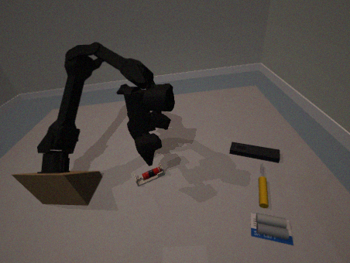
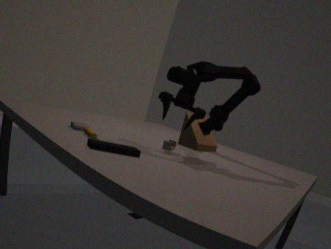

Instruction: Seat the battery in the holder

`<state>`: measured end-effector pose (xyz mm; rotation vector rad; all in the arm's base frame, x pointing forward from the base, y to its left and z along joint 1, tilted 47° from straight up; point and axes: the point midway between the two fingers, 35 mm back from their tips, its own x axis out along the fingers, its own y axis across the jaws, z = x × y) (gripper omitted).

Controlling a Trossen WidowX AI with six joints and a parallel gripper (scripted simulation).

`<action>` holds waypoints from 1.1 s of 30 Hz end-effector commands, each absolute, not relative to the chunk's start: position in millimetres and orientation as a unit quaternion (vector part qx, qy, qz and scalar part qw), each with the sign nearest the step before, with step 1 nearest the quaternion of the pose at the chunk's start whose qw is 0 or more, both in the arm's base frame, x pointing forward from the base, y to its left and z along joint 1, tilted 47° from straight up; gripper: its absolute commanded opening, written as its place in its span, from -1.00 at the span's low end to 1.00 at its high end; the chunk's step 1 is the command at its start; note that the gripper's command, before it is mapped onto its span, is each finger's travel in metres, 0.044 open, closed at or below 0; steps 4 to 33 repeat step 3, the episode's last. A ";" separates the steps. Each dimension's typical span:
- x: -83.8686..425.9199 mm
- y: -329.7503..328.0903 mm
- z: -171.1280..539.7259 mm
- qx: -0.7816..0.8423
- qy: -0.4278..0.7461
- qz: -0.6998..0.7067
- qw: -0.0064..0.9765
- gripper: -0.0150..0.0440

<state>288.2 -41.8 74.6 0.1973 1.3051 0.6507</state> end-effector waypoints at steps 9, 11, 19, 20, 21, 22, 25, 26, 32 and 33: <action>287.6 -42.3 74.2 0.087 0.597 0.297 0.740 1.00; 287.6 -42.3 74.2 0.087 0.597 0.297 0.740 1.00; 287.6 -42.3 74.2 0.087 0.597 0.297 0.740 1.00; 287.6 -42.3 74.2 0.087 0.597 0.297 0.740 1.00; 287.6 -42.3 74.2 0.087 0.597 0.297 0.740 1.00; 287.6 -42.3 74.2 0.087 0.597 0.297 0.740 1.00; 287.6 -42.3 74.2 0.087 0.597 0.297 0.740 1.00; 287.6 -42.3 74.2 0.087 0.597 0.297 0.740 1.00; 287.6 -42.3 74.2 0.087 0.597 0.297 0.740 1.00; 287.6 -42.3 74.2 0.087 0.597 0.297 0.740 1.00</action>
